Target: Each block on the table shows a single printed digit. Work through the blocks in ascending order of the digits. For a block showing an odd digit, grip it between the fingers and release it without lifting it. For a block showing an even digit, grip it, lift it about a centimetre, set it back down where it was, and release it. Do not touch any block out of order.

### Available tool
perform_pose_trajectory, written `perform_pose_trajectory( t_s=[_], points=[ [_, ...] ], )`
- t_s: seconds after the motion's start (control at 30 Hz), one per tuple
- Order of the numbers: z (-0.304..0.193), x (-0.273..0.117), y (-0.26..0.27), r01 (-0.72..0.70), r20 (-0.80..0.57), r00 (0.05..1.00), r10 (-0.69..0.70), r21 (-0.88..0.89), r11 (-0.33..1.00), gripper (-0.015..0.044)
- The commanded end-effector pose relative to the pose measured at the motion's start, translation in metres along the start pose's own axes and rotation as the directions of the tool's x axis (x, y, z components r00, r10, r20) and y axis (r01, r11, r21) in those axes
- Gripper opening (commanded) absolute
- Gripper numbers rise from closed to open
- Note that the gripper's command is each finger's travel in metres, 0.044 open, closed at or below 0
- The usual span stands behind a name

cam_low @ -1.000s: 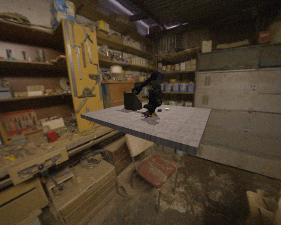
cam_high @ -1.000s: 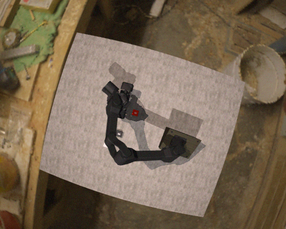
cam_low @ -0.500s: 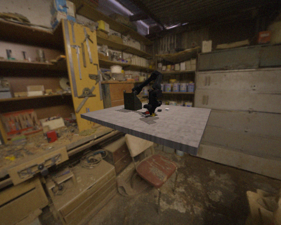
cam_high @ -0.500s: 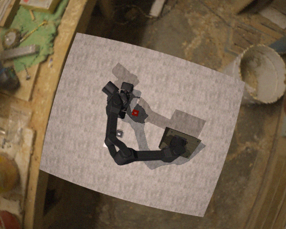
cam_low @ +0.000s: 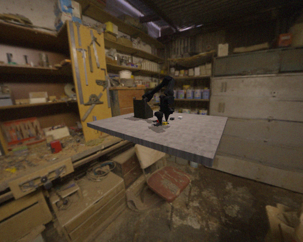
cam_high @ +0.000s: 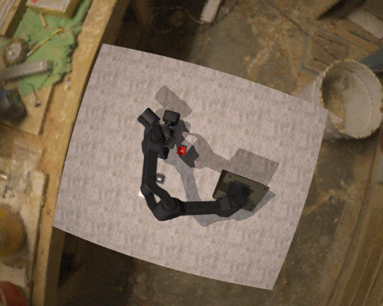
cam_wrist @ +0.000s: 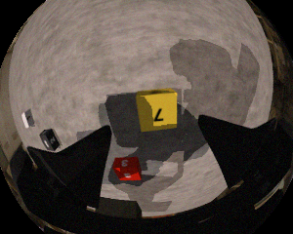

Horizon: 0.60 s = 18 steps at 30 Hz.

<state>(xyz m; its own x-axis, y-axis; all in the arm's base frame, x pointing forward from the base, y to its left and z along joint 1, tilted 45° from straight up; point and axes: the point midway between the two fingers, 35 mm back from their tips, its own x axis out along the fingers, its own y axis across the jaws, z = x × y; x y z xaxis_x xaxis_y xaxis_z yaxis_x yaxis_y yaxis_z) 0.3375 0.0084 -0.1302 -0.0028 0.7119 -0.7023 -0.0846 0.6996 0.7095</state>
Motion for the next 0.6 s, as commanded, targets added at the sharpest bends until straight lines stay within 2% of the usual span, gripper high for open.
perform_pose_trajectory(
  t_s=[0.0,0.27,0.4,0.57],
  points=[
    [0.004,-0.03,-0.002,0.011,0.017,1.0,-0.01,-0.008,1.0,0.04],
    [0.006,-0.036,0.015,0.024,0.006,1.0,-0.024,0.008,1.0,0.04],
    [0.012,-0.049,0.057,0.044,-0.003,0.999,-0.044,0.024,0.999,0.04],
    [0.011,-0.069,0.136,0.051,0.004,0.999,-0.051,0.018,0.999,0.04]
  ],
)
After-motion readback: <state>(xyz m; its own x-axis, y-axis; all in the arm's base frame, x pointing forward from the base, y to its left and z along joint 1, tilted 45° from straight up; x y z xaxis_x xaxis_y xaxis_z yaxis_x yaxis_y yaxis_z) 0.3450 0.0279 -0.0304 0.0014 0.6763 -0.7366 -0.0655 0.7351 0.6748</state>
